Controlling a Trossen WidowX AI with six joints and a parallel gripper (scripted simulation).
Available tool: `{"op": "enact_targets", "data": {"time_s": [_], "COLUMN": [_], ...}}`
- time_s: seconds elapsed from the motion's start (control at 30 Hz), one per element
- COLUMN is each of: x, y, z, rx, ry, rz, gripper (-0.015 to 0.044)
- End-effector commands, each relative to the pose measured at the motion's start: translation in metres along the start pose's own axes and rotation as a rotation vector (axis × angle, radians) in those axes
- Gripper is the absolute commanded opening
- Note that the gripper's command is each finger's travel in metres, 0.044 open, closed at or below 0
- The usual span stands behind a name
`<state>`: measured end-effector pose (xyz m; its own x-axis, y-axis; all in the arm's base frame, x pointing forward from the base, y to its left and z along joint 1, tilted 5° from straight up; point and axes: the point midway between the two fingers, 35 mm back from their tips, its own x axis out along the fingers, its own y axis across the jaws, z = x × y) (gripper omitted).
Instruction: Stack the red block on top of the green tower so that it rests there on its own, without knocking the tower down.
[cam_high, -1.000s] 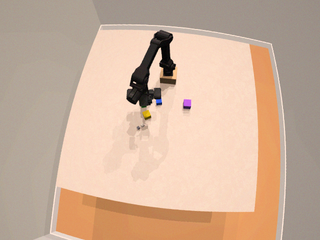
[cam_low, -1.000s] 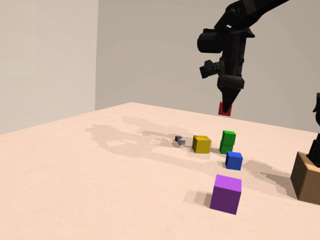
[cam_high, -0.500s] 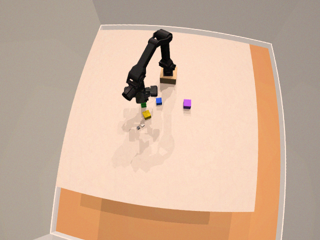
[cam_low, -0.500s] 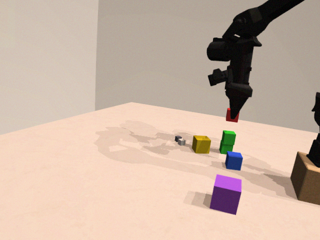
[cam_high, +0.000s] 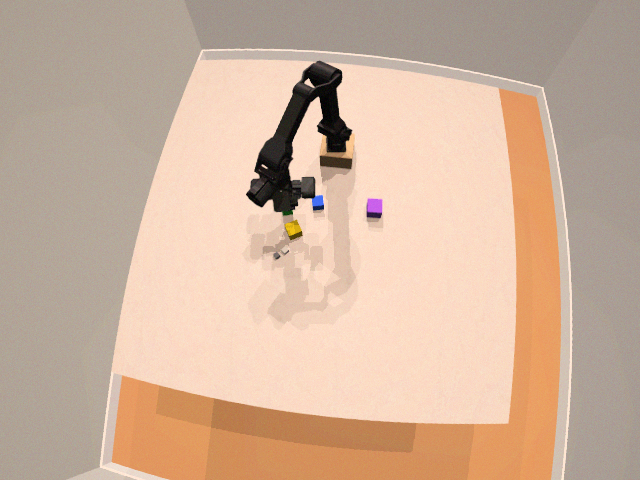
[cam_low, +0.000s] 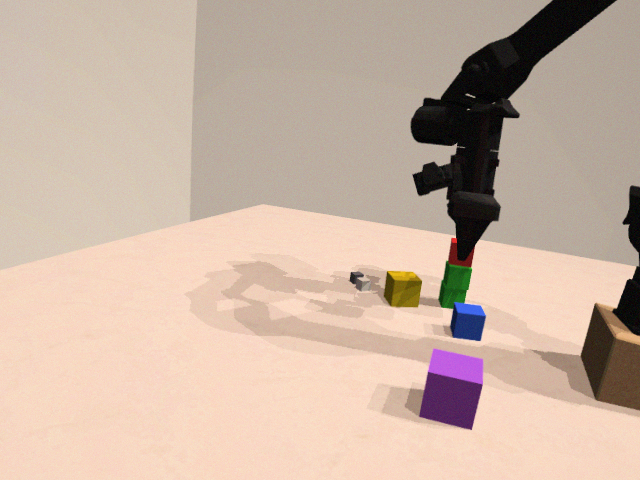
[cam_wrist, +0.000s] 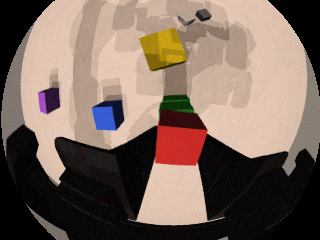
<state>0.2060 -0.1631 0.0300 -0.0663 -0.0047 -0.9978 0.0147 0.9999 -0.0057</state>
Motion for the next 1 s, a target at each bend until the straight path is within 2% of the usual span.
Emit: {"op": "enact_targets", "data": {"time_s": [0.0, 0.93, 0.97], "x": [0.0025, -0.0014, 0.0029], "y": [-0.0003, -0.0004, 0.0003], "z": [-0.0005, -0.0002, -0.0003], "rx": [-0.004, -0.004, 0.0], "ry": [0.0, 0.0, -0.001], "rz": [-0.004, -0.004, -0.001], "gripper": [0.0, 0.0, 0.0026]}}
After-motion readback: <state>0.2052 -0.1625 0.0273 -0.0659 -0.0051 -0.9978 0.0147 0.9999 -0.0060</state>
